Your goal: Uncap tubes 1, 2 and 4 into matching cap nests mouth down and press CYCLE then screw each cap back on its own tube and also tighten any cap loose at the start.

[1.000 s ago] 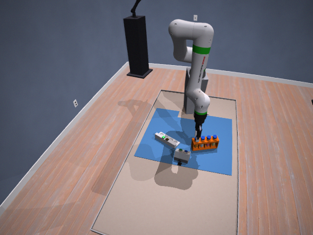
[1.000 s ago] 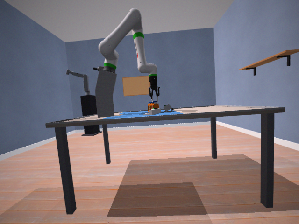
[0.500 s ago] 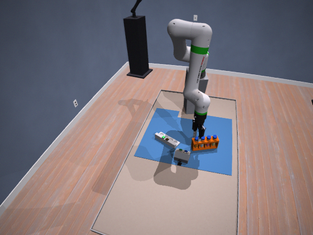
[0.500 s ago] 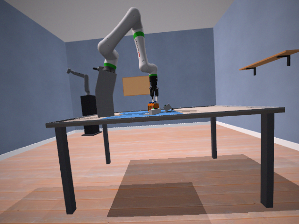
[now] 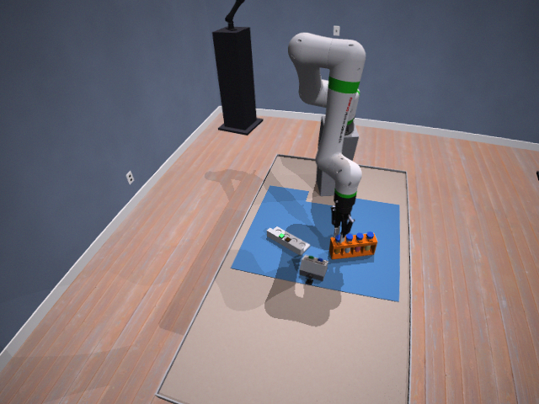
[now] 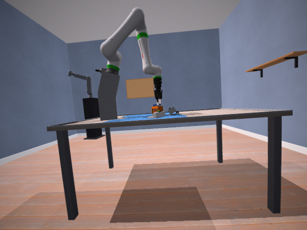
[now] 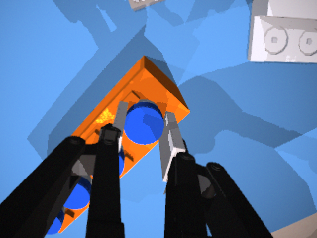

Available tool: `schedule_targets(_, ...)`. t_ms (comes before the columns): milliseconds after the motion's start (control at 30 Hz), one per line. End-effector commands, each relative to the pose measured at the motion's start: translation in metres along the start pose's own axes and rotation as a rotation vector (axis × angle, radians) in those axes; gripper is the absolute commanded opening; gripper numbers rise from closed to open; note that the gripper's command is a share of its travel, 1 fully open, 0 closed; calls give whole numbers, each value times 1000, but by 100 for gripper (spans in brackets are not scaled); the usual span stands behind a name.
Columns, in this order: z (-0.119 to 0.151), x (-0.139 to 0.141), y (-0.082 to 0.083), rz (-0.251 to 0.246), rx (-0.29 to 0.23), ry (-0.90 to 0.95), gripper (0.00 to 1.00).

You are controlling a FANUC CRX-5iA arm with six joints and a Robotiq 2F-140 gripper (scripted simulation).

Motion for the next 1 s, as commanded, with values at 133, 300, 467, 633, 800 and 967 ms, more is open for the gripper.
schedule_targets(133, 0, 0, 0, -3, 0, -100, 0)
schedule_targets(300, 0, 0, 0, -3, 0, -350, 0)
schedule_targets(467, 0, 0, 0, -3, 0, -500, 0)
schedule_targets(633, 0, 0, -1, -3, -1, -750, 0)
schedule_targets(800, 0, 0, -1, -3, -1, -1000, 0)
schedule_targets(967, 0, 0, -1, -3, -1, -1047, 0)
Point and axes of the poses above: the point where the finger pads meet when closed, its own y axis back along the fingers, its own x axis across the jaws, z = x × y, the point moved 6 cm from there along y, back along the fingers, and after that the axes turned 3 degrees about -y, right-handed, at the moved point
